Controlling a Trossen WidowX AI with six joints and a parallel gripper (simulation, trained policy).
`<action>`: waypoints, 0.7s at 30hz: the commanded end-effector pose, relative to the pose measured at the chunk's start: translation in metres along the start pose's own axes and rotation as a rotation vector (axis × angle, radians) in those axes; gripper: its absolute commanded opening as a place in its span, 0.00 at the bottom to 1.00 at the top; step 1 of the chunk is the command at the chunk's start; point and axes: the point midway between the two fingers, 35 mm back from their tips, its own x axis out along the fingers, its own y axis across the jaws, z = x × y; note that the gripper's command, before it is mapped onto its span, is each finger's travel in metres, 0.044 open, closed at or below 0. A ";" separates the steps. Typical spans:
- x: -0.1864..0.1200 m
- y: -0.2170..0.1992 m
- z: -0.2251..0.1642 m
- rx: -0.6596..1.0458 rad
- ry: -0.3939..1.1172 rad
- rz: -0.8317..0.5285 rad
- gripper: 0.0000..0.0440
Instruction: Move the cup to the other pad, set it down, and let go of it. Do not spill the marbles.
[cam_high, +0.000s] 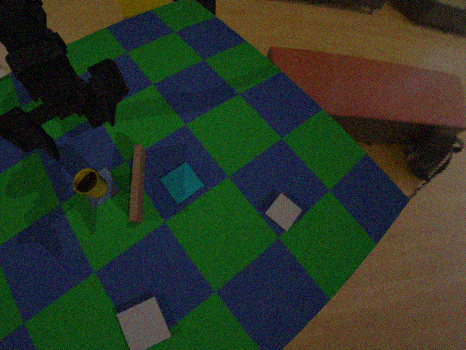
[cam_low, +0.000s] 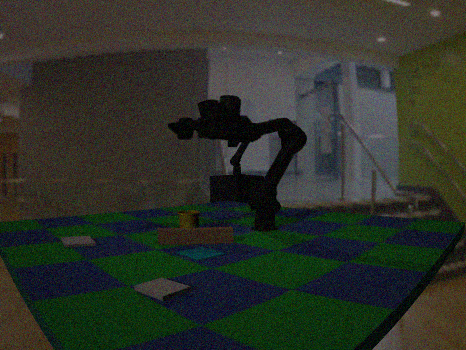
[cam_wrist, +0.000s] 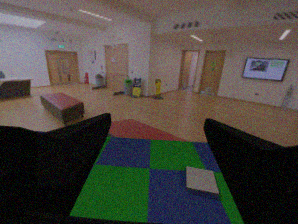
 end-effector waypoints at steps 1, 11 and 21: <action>0.000 0.000 -0.001 0.005 0.007 -0.002 0.85; -0.002 0.004 -0.014 0.085 0.118 -0.012 0.27; -0.001 0.015 -0.022 0.179 0.265 0.003 0.22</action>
